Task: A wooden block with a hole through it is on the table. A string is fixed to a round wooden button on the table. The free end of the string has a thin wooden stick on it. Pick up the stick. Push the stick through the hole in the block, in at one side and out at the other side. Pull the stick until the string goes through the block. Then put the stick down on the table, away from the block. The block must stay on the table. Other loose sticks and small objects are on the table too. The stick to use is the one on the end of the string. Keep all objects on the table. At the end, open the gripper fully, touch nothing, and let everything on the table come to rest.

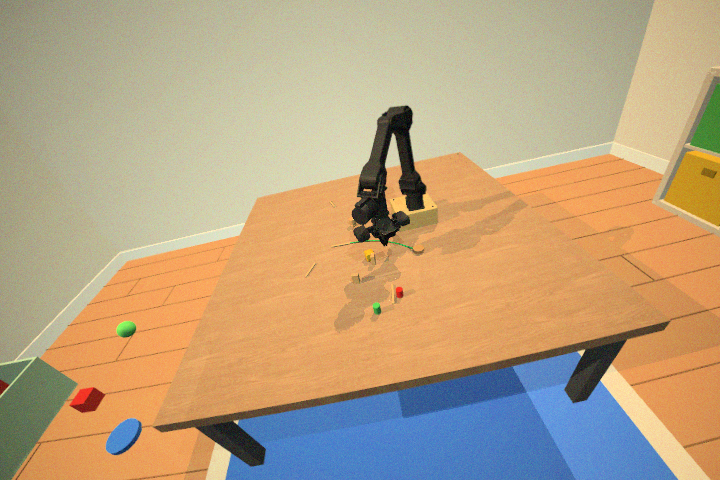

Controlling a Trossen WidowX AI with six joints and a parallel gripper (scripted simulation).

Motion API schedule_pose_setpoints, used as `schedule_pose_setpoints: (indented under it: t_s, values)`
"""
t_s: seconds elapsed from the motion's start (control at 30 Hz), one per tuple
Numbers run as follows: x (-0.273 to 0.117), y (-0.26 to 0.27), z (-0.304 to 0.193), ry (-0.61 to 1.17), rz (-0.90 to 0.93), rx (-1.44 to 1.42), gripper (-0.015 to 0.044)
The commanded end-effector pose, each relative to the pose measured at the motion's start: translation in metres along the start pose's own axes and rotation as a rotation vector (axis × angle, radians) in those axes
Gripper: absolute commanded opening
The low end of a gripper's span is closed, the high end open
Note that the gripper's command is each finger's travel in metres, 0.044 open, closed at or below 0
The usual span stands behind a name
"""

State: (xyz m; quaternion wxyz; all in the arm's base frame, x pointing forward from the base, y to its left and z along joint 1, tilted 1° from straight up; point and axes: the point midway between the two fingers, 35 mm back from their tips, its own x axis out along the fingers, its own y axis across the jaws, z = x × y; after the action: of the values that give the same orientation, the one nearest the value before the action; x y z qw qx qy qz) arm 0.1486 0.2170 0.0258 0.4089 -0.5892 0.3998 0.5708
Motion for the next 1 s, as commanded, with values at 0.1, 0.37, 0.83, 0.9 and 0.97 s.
schedule_pose_setpoints:
  t_s: [0.1,0.37,0.83,0.9,0.97]
  values:
    - [0.001,0.006,0.002,-0.004,0.000,0.054,0.0000]
    - [0.011,0.005,0.002,-0.004,0.000,0.054,0.0000]
    - [0.034,0.005,0.002,-0.004,0.000,0.054,0.0000]
    - [0.037,0.005,0.002,-0.004,0.000,0.054,0.0000]
    - [0.040,0.005,0.002,-0.004,0.000,0.054,0.0000]
